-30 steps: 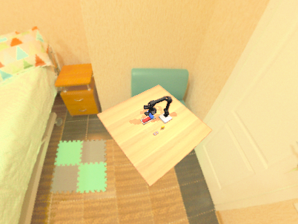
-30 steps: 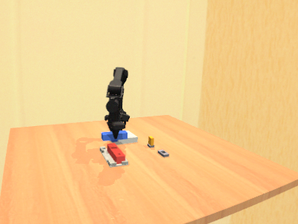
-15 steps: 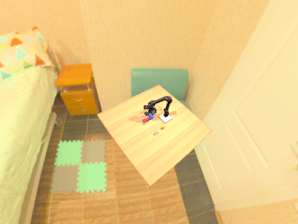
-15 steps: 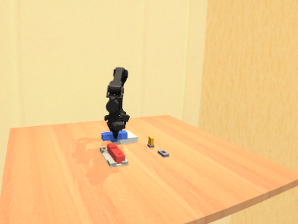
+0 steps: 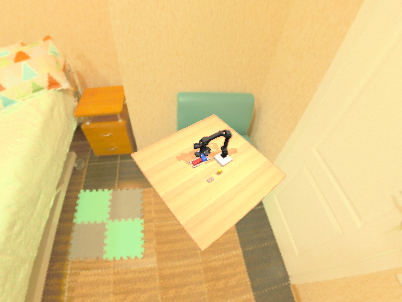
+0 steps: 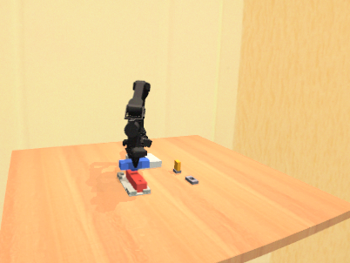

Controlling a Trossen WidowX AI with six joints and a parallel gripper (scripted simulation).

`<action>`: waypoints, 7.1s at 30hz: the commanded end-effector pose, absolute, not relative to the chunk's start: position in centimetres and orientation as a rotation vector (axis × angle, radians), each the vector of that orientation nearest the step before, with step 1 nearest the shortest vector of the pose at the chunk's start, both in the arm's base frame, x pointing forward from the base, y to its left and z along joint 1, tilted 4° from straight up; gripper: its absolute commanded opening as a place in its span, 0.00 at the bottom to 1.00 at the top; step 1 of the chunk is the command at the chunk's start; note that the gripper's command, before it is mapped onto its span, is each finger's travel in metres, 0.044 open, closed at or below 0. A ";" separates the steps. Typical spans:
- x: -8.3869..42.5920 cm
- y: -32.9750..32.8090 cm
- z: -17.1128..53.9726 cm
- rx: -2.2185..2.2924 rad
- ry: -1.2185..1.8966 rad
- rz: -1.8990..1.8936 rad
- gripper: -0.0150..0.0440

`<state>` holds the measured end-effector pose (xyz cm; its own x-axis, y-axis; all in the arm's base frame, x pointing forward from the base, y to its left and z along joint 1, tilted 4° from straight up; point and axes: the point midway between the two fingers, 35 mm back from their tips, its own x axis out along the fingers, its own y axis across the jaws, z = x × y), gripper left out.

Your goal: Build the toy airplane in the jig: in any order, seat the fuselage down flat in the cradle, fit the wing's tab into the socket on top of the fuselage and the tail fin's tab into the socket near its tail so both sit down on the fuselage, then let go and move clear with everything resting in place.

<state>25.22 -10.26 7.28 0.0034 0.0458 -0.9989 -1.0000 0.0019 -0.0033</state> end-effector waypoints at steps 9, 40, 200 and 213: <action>25.0 -10.2 5.4 -1.176 1.177 1.231 0.58; 25.1 -10.2 5.5 -1.175 1.174 1.231 1.00; 20.3 15.6 6.0 0.123 1.501 0.075 0.25; 20.2 15.2 9.7 0.104 1.529 0.061 0.25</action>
